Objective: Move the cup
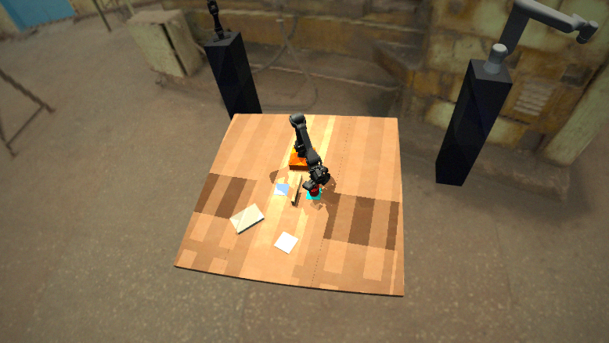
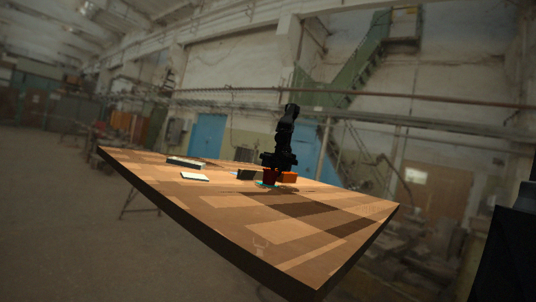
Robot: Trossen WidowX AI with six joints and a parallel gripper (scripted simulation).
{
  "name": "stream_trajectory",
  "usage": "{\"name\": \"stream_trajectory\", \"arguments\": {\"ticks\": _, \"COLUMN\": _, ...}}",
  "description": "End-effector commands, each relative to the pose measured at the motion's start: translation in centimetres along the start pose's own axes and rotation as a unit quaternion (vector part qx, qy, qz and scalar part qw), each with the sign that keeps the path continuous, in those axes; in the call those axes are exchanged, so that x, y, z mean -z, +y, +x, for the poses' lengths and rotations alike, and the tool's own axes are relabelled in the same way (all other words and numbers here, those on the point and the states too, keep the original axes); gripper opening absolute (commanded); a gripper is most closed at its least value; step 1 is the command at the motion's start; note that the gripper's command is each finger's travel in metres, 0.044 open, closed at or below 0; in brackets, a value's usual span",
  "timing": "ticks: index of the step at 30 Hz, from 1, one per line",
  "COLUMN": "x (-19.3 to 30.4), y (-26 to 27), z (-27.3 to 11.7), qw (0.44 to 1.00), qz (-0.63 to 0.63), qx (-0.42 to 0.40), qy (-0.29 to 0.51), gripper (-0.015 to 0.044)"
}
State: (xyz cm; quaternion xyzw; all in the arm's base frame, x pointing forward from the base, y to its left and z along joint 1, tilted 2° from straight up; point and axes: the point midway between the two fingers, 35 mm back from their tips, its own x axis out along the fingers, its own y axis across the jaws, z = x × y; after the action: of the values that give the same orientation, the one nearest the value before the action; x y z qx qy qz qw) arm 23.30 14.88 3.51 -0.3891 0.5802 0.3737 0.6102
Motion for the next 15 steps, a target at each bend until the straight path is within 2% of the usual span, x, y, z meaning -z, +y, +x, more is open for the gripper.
{"name": "stream_trajectory", "arguments": {"ticks": 1, "x": -0.1, "y": -0.1, "z": -0.5, "qw": 1.000, "qz": 0.000, "qx": 0.001, "qy": -0.001, "gripper": 0.0128}}
{"name": "stream_trajectory", "arguments": {"ticks": 15, "x": -0.1, "y": 0.0, "z": -2.7, "qw": 1.000, "qz": 0.001, "qx": 0.002, "qy": -0.001, "gripper": 0.0128}}
